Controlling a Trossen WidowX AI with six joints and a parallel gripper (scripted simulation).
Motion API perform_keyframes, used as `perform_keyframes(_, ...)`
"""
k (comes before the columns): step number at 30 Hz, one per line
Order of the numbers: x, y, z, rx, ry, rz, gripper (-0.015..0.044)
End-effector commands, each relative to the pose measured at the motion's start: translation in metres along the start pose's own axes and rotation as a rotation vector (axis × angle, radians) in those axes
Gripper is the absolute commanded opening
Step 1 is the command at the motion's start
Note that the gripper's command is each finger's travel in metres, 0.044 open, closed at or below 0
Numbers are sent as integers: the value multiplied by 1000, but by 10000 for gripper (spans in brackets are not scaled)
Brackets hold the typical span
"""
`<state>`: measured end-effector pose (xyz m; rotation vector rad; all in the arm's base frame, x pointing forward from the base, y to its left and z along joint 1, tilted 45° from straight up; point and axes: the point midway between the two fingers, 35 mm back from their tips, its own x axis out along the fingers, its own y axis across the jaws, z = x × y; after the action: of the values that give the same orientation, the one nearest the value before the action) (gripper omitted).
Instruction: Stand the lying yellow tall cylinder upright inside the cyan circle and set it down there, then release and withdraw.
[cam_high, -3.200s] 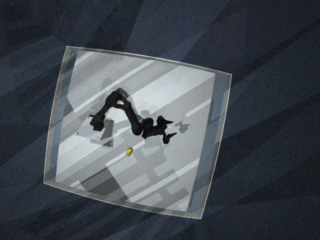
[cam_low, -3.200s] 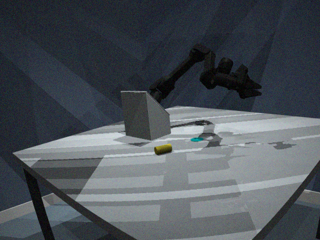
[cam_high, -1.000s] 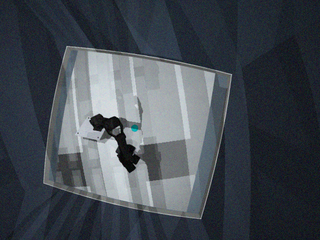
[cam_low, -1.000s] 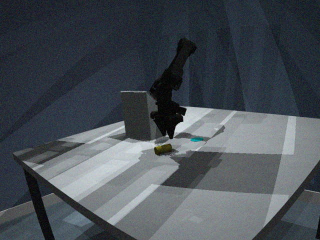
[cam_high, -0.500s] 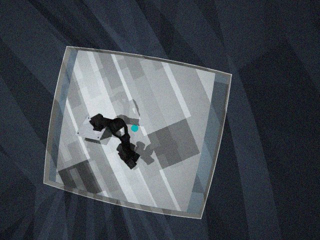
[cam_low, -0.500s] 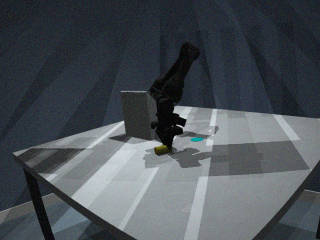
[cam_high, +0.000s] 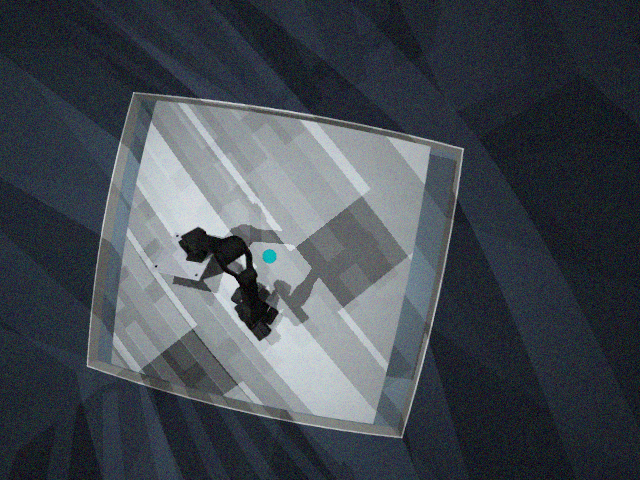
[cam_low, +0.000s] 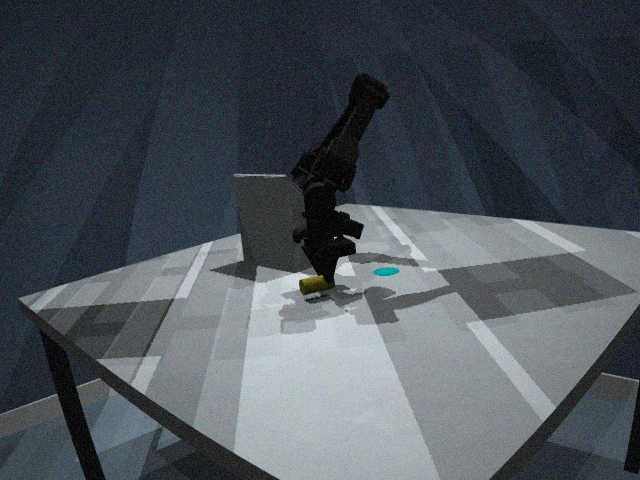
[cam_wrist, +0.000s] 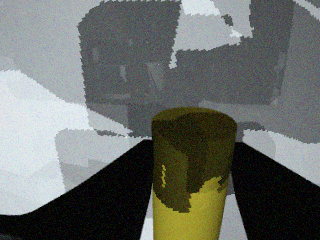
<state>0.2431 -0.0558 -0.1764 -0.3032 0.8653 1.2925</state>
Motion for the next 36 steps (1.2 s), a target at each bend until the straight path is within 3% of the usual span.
perform_keyframes(1, -18, -7, 0, -12, 9, -17, 105)
perform_keyframes(25, -93, -2, 0, -12, 9, -15, 105)
perform_keyframes(36, -99, 0, 13, 97, 10, -20, 105)
